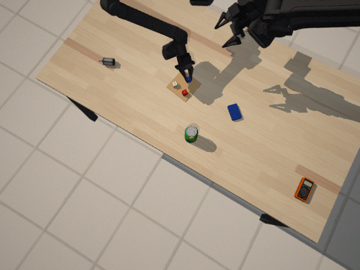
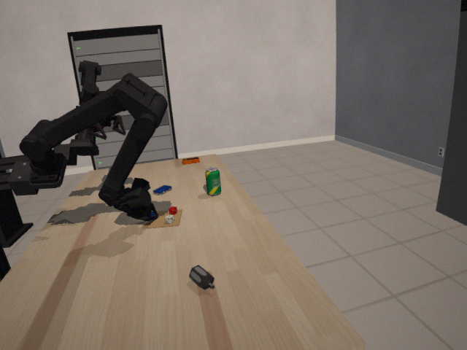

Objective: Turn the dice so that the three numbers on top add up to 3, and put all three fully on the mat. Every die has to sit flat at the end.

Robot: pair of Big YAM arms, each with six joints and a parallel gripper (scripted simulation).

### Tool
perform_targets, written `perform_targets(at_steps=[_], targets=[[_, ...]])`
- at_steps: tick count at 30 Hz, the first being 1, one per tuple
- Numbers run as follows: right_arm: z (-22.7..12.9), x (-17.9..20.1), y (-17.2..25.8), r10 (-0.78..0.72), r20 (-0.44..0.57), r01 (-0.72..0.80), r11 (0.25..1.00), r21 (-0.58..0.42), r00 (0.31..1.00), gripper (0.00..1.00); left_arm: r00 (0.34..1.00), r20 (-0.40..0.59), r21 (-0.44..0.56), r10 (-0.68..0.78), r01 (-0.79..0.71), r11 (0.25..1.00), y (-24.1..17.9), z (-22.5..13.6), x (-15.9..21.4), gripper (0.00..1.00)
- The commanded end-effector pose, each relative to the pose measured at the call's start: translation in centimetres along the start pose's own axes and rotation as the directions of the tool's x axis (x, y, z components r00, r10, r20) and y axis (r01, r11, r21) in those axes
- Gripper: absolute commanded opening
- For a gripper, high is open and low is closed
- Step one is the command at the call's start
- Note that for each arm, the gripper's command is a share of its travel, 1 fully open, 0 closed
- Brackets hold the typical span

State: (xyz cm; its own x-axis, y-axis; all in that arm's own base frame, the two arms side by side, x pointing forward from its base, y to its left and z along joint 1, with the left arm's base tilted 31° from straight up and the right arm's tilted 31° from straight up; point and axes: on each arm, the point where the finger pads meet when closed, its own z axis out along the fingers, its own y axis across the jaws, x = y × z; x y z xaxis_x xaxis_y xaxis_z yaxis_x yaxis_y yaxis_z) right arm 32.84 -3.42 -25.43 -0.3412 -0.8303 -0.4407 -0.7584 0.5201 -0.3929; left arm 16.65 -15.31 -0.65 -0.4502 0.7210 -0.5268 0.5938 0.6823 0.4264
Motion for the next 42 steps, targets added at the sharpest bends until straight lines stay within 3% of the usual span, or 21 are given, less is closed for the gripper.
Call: perform_targets(at_steps=[1,30,42], targets=[[-1.4,0.8,2.1,0.027,-0.020,-0.028,0.999,-0.027,0.999,0.19,0.997,0.068,0.024,-0.035,0.034,0.999,-0.9,-0.6,-3.8,1.00],[-3.5,-3.0,1.4,0.002,-0.002,-0.002,1.000,-0.019,1.000,0.19,0.997,0.068,0.024,-0.035,0.034,0.999,-0.9,-0.6,-3.8,1.00],[-2.3,-2.5,-0.1,-0.024,0.002,0.024,1.000,0.002,1.000,0.19,0.997,0.068,0.024,-0.035,0.034,0.999,-0.9,-0.6,-3.8,1.00]])
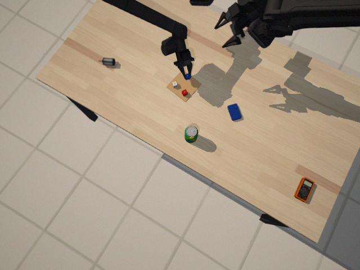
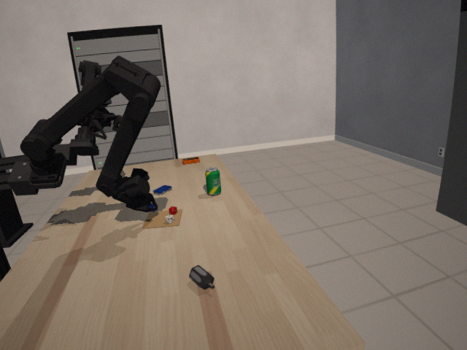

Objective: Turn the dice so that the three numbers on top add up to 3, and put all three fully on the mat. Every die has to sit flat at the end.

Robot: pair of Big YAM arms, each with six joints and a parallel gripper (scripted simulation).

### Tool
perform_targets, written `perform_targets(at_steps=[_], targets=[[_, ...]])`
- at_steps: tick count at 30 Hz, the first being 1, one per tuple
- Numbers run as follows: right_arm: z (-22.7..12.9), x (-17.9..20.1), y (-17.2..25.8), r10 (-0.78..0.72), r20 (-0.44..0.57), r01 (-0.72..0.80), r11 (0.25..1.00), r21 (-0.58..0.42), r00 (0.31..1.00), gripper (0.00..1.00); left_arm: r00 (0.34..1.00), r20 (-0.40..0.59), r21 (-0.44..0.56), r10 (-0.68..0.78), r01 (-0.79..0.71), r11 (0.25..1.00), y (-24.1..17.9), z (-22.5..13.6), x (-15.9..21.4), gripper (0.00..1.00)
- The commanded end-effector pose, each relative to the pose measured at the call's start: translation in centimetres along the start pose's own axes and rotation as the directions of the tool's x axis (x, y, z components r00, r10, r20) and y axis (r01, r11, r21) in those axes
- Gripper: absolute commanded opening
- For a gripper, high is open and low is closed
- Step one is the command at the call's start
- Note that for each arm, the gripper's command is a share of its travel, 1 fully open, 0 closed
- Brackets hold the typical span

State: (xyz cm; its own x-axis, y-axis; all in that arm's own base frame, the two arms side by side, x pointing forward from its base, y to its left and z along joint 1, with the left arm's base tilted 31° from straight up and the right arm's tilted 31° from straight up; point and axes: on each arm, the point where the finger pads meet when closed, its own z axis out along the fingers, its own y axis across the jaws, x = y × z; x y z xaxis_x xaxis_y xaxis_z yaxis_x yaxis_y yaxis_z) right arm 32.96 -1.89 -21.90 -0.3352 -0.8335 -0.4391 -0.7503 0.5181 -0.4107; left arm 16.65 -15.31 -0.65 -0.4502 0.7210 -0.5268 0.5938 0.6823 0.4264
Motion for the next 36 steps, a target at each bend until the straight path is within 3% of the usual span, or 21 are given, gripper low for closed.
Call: perform_targets(at_steps=[1,36], targets=[[0.4,0.8,0.7,-0.010,-0.002,0.010,1.000,-0.018,1.000,0.19,0.997,0.068,0.024,-0.035,0.034,0.999,-0.9,-0.6,-3.8,1.00],[2.2,3.1,0.2,0.009,0.002,-0.009,1.000,-0.007,1.000,0.19,0.997,0.068,0.024,-0.035,0.034,0.999,-0.9,-0.6,-3.8,1.00]])
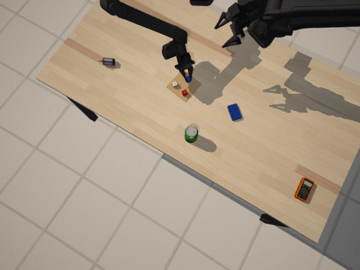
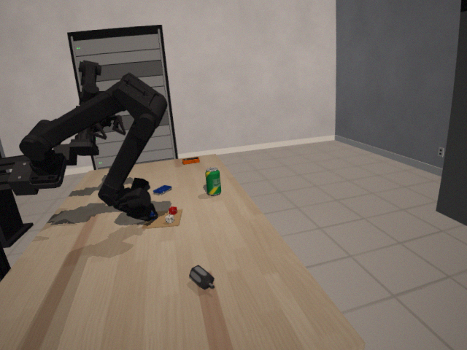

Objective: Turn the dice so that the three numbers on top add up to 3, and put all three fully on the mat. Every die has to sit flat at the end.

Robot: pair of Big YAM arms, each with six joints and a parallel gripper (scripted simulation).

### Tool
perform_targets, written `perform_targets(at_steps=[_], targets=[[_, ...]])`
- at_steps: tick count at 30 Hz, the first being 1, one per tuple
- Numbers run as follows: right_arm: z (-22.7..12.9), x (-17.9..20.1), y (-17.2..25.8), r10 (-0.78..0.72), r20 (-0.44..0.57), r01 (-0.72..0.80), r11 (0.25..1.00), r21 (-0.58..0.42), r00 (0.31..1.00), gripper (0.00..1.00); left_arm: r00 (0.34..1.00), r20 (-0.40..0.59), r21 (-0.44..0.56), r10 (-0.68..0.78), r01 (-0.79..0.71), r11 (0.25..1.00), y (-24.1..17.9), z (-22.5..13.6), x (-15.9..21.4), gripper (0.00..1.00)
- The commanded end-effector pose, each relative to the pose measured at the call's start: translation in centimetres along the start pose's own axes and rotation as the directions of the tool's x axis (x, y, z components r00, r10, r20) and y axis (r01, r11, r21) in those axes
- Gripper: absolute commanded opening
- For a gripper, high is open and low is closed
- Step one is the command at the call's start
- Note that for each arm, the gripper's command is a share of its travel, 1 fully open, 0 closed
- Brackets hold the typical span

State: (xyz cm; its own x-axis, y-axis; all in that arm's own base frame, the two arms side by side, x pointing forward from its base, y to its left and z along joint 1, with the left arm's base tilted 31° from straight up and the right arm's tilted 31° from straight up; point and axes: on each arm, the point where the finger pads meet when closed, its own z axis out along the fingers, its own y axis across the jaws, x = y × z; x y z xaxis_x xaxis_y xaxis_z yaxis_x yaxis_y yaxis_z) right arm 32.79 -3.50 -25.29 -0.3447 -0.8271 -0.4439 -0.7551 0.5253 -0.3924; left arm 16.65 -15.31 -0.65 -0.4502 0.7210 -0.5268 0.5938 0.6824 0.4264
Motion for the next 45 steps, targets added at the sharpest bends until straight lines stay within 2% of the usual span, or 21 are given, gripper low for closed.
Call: perform_targets(at_steps=[1,3,5,6,16,18,26,27,34,45], targets=[[-0.1,0.2,-0.5,-0.004,0.003,0.004,1.000,0.009,1.000,0.19,0.997,0.068,0.024,-0.035,0.034,0.999,-0.9,-0.6,-3.8,1.00],[-0.4,-0.2,0.3,-0.011,0.003,0.011,1.000,-0.010,1.000,0.19,0.997,0.068,0.024,-0.035,0.034,0.999,-0.9,-0.6,-3.8,1.00],[-0.4,-0.2,0.3,-0.011,0.003,0.011,1.000,-0.010,1.000,0.42,0.997,0.068,0.024,-0.035,0.034,0.999,-0.9,-0.6,-3.8,1.00],[-0.4,-0.2,0.3,-0.011,0.003,0.011,1.000,-0.010,1.000,0.49,0.997,0.068,0.024,-0.035,0.034,0.999,-0.9,-0.6,-3.8,1.00],[-3.7,0.0,0.4,0.002,-0.010,-0.002,0.999,-0.032,1.000,0.49,0.997,0.068,0.024,-0.035,0.034,0.999,-0.9,-0.6,-3.8,1.00],[-4.2,0.1,1.6,0.005,-0.011,-0.005,0.999,-0.039,1.000,0.49,0.997,0.068,0.024,-0.035,0.034,0.999,-0.9,-0.6,-3.8,1.00],[-10.0,-0.2,1.7,0.005,-0.007,-0.006,0.999,-0.034,1.000,0.49,0.997,0.068,0.024,-0.035,0.034,0.999,-0.9,-0.6,-3.8,1.00],[-10.4,-0.2,1.8,0.005,-0.007,-0.005,0.999,-0.036,1.000,0.60,0.997,0.068,0.024,-0.035,0.034,0.999,-0.9,-0.6,-3.8,1.00],[-10.8,-1.1,1.8,0.044,-0.017,-0.045,0.998,-0.041,0.999,0.60,0.997,0.068,0.024,-0.035,0.034,0.999,-0.9,-0.6,-3.8,1.00],[-7.2,-4.9,-1.6,0.043,-0.104,-0.044,0.999,-0.007,0.994,0.60,0.997,0.068,0.024,-0.035,0.034,0.999,-0.9,-0.6,-3.8,1.00]])
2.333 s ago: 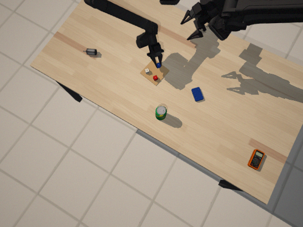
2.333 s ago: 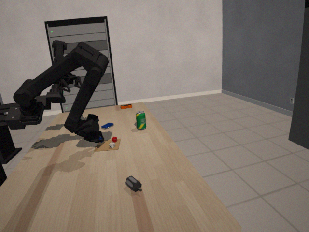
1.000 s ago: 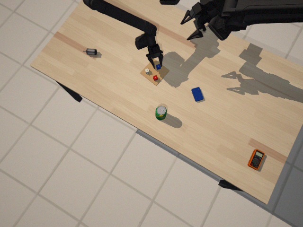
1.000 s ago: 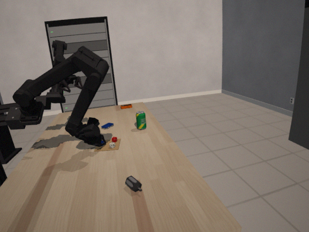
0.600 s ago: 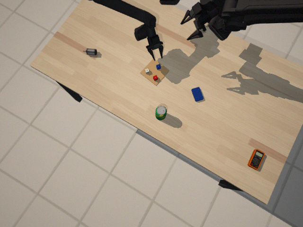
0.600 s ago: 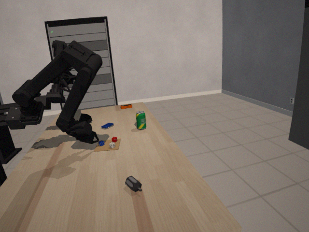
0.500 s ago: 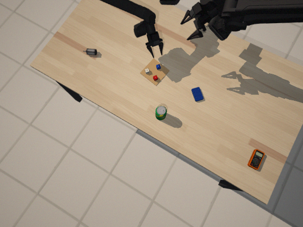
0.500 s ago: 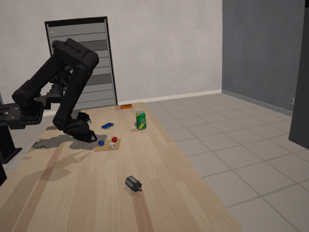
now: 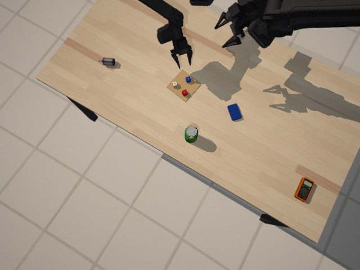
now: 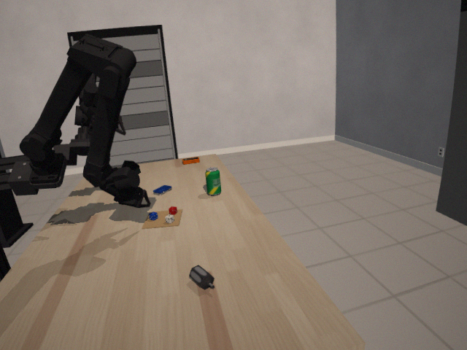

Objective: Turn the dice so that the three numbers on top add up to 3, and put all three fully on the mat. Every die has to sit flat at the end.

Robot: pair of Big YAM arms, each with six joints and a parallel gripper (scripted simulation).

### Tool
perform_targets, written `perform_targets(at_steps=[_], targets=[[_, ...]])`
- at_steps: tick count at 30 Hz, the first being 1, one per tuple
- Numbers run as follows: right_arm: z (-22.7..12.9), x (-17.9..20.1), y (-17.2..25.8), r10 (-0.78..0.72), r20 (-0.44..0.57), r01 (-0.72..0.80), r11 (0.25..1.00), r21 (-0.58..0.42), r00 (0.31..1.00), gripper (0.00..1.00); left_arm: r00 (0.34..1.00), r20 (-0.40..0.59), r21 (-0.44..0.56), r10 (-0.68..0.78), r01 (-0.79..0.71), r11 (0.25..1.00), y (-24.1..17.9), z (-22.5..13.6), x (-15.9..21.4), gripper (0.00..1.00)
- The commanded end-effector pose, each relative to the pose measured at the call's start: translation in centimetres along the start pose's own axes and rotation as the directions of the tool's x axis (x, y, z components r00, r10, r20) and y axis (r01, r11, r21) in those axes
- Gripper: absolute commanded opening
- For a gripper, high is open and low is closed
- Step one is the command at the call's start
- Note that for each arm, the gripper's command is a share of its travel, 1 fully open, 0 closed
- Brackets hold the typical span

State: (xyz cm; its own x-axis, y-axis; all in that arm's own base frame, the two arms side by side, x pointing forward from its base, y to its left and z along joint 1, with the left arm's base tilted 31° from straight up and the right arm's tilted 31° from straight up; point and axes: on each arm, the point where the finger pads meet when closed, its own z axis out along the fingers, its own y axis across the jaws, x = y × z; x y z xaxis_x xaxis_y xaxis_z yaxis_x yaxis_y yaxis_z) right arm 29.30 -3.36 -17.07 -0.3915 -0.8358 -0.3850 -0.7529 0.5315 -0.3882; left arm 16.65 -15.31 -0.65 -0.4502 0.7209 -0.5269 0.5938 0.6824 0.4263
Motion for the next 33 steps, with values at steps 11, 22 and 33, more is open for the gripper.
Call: perform_targets(at_steps=[11,22,33], targets=[[3.3,-6.2,-3.3,0.000,-0.138,0.002,1.000,0.015,0.990,0.60,0.997,0.068,0.024,-0.035,0.034,0.999,-0.9,-0.6,-3.8,1.00],[3.4,-5.8,-2.4,-0.028,-0.171,0.028,1.000,-0.006,0.985,0.60,0.997,0.068,0.024,-0.035,0.034,0.999,-0.9,-0.6,-3.8,1.00],[3.4,-5.8,-2.4,-0.028,-0.170,0.028,1.000,-0.007,0.985,0.60,0.997,0.068,0.024,-0.035,0.034,0.999,-0.9,-0.6,-3.8,1.00]])
